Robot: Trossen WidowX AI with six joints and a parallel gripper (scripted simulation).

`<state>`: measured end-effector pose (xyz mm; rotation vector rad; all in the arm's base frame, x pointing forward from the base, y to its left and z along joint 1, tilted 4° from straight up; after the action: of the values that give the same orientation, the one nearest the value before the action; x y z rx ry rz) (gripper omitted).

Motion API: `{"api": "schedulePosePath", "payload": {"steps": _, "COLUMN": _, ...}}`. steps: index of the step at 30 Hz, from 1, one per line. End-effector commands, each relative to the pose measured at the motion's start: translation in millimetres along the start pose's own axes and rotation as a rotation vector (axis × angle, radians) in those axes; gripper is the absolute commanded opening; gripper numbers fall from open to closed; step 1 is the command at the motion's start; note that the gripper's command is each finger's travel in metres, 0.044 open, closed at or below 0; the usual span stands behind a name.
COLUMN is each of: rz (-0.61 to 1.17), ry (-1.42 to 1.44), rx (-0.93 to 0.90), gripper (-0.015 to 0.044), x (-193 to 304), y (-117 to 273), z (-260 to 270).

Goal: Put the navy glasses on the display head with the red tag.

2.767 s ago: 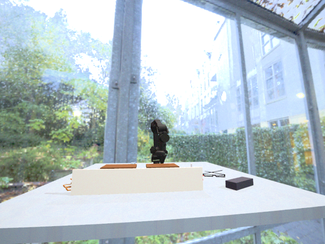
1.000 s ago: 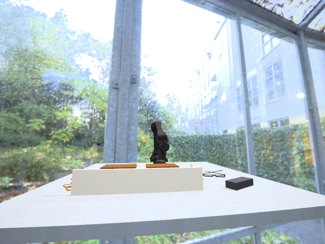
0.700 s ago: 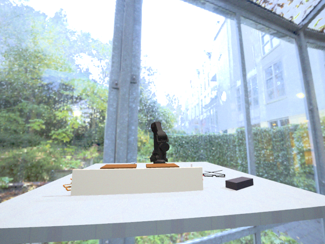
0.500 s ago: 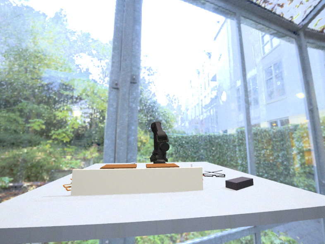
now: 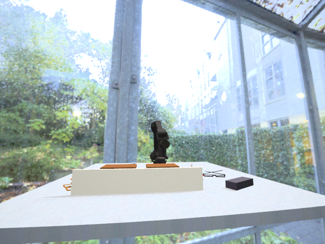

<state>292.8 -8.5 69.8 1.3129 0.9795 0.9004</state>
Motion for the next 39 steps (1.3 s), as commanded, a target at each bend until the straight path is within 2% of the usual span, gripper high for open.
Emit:
{"api": "schedulePosePath", "payload": {"steps": 1, "rz": 0.005, "ry": -0.004, "rx": -0.007, "gripper": 0.0000, "x": 1, "y": 18, "z": 3}}
{"api": "schedulePosePath", "payload": {"steps": 14, "rz": 0.008, "ry": -0.003, "rx": -0.005, "gripper": 0.0000, "x": 1, "y": 78, "z": 5}}
{"api": "schedulePosePath", "payload": {"steps": 20, "rz": 0.008, "ry": 0.023, "rx": -0.005, "gripper": 0.0000, "x": 2, "y": 83, "z": 6}}
{"api": "schedulePosePath", "payload": {"steps": 39, "rz": 0.010, "ry": 0.738, "rx": -0.009, "gripper": 0.0000, "x": 29, "y": 84, "z": -1}}
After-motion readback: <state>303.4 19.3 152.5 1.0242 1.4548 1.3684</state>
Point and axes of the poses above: the point midway between the two fingers, 35 mm back from their tips, its own y axis back along the fingers, its own z axis across the jaws, x = y × z, the point moved 1 cm from there along y, back along the fingers
